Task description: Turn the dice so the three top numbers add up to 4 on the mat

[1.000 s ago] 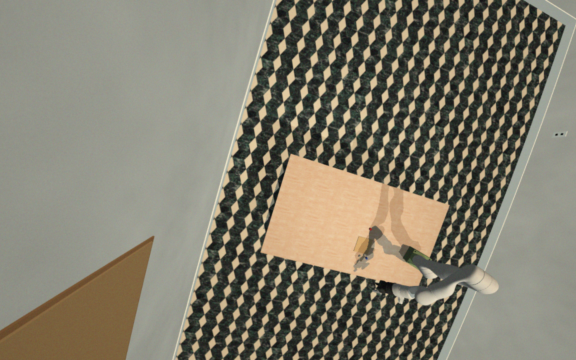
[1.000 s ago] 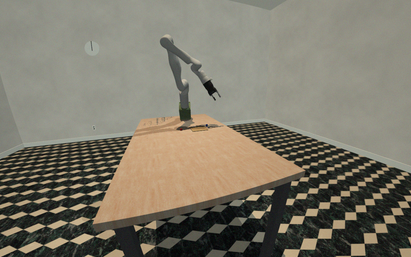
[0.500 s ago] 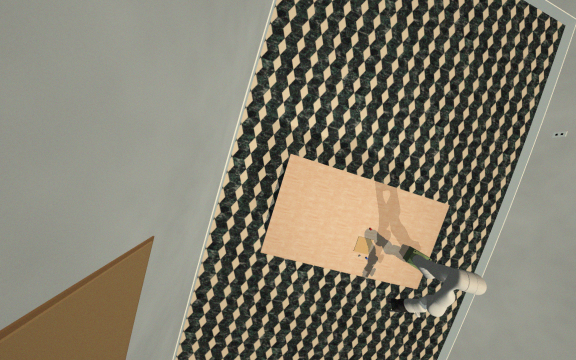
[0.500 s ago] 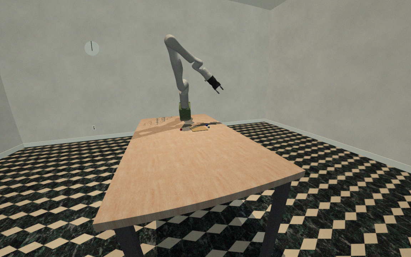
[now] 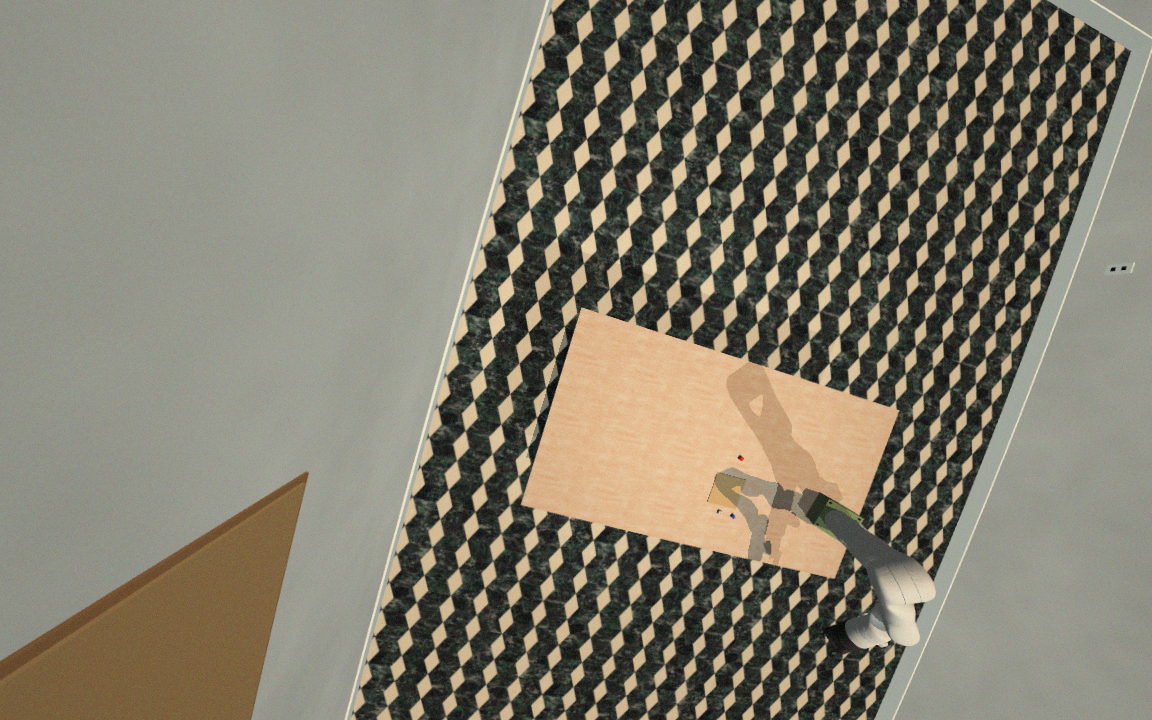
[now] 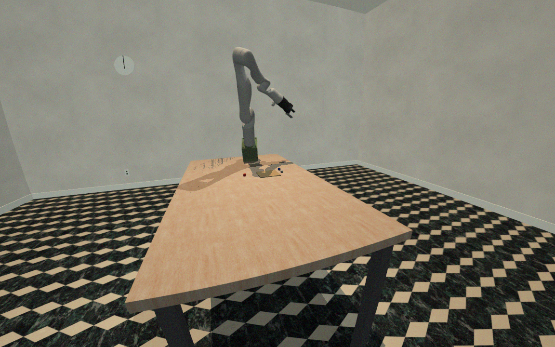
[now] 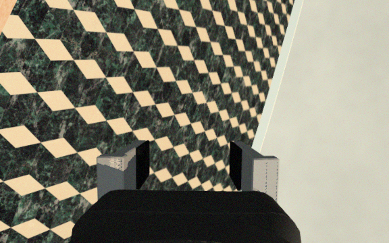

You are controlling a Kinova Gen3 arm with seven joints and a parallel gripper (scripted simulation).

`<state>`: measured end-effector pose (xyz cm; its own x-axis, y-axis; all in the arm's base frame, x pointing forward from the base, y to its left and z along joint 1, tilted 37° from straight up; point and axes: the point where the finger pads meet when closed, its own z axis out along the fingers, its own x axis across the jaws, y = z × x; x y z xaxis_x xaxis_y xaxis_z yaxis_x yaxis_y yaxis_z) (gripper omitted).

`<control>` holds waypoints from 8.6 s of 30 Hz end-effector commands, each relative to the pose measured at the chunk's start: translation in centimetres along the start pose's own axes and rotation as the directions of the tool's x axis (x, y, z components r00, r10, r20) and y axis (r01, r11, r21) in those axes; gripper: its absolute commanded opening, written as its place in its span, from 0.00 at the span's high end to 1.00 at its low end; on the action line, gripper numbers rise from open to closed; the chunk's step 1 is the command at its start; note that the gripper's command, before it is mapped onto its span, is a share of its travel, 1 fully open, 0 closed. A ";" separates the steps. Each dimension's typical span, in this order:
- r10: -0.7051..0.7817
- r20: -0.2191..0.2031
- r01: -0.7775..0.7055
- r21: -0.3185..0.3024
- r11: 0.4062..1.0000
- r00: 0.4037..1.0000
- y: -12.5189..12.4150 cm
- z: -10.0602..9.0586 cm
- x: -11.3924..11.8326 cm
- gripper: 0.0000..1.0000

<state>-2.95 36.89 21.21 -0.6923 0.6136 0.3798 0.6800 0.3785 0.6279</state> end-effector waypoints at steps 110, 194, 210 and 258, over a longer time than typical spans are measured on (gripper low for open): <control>0.797 -0.144 -0.018 -0.981 -0.191 -0.586 -21.3 -49.0 -55.5 0.00; 0.715 0.622 -0.518 -0.517 0.682 0.320 6.6 -22.1 -57.2 0.00; 0.701 0.627 -0.515 -0.500 0.697 0.340 6.9 -21.5 -56.9 0.00; 0.700 0.627 -0.515 -0.499 0.698 0.341 7.0 -21.5 -56.8 0.36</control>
<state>35.94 -10.21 18.56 0.3912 0.9091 0.1434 0.7103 -0.3973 0.5810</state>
